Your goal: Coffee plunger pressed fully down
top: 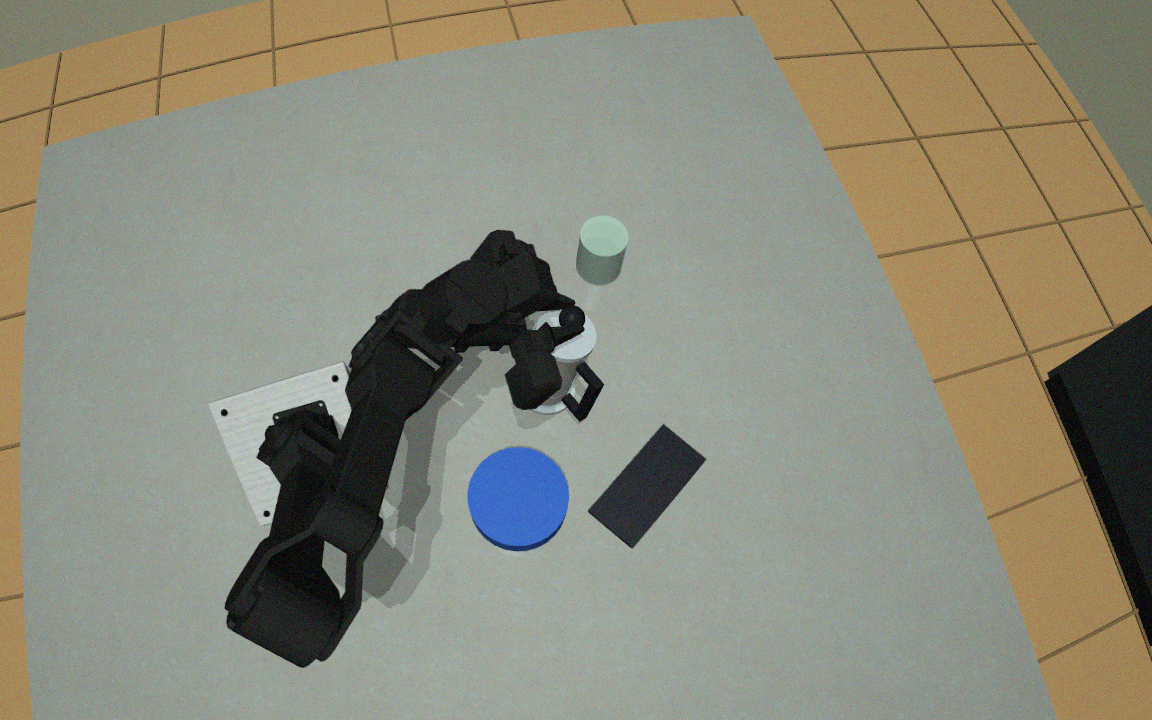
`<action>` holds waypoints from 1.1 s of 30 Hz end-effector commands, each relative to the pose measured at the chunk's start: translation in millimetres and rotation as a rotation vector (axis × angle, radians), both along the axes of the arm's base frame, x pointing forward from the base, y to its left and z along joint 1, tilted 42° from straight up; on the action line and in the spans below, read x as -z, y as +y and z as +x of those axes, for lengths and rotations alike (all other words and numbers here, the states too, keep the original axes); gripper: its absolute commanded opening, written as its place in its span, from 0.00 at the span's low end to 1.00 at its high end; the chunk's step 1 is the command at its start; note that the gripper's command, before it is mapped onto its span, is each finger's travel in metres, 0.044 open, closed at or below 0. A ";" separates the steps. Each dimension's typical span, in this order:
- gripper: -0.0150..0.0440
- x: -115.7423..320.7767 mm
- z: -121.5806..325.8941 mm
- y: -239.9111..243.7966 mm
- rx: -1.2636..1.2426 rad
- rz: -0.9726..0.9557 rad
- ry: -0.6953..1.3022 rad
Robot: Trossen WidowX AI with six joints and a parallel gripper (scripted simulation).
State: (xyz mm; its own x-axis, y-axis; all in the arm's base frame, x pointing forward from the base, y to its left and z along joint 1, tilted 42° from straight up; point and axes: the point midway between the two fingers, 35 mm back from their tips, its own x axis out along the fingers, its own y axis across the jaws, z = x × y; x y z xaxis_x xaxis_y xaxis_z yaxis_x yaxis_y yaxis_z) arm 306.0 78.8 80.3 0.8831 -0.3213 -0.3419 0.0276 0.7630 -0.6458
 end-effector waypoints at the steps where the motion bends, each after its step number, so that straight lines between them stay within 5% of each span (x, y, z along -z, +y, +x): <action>1: 0.45 2.5 0.1 -2.0 0.006 -0.012 0.011; 16: 0.45 0.5 0.6 0.2 0.001 -0.002 0.002; 28: 0.99 0.5 0.6 0.2 0.001 -0.002 0.002; 33: 1.00 -2.0 1.4 2.4 -0.007 0.001 0.005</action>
